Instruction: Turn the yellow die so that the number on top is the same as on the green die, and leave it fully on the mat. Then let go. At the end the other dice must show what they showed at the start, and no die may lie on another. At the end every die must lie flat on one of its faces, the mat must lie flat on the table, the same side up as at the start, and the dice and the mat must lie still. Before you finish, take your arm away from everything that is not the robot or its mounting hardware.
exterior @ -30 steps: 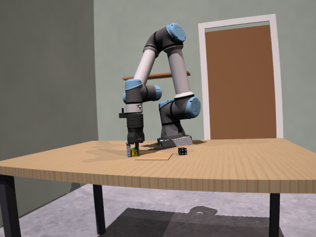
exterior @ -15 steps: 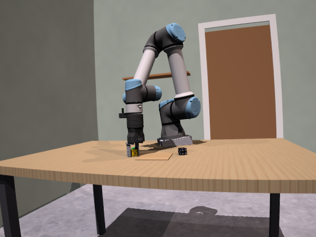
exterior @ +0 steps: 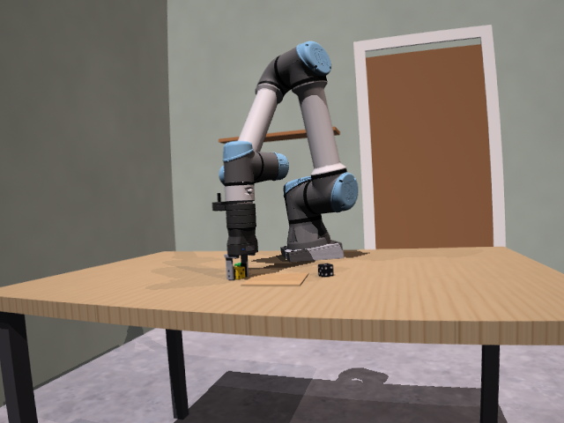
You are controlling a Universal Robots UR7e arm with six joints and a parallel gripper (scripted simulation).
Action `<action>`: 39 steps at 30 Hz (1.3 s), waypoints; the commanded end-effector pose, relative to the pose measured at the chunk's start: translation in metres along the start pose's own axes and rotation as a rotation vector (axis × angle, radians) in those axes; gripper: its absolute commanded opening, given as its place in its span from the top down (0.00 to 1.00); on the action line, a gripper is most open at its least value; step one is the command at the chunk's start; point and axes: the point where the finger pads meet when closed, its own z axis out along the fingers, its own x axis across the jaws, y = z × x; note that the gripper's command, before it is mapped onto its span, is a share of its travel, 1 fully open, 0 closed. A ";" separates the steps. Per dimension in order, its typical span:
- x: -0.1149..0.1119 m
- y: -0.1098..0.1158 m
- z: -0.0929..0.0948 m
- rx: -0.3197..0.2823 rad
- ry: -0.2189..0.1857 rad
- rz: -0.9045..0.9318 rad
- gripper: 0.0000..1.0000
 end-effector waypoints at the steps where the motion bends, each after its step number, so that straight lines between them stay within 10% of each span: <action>1: 0.000 0.000 0.000 0.000 -0.001 0.000 0.13; 3: 0.000 0.000 0.000 0.000 -0.001 0.000 0.13; 4: 0.000 0.000 0.000 0.000 -0.001 0.000 0.43; 39: 0.000 0.000 -0.001 0.000 -0.001 0.000 0.43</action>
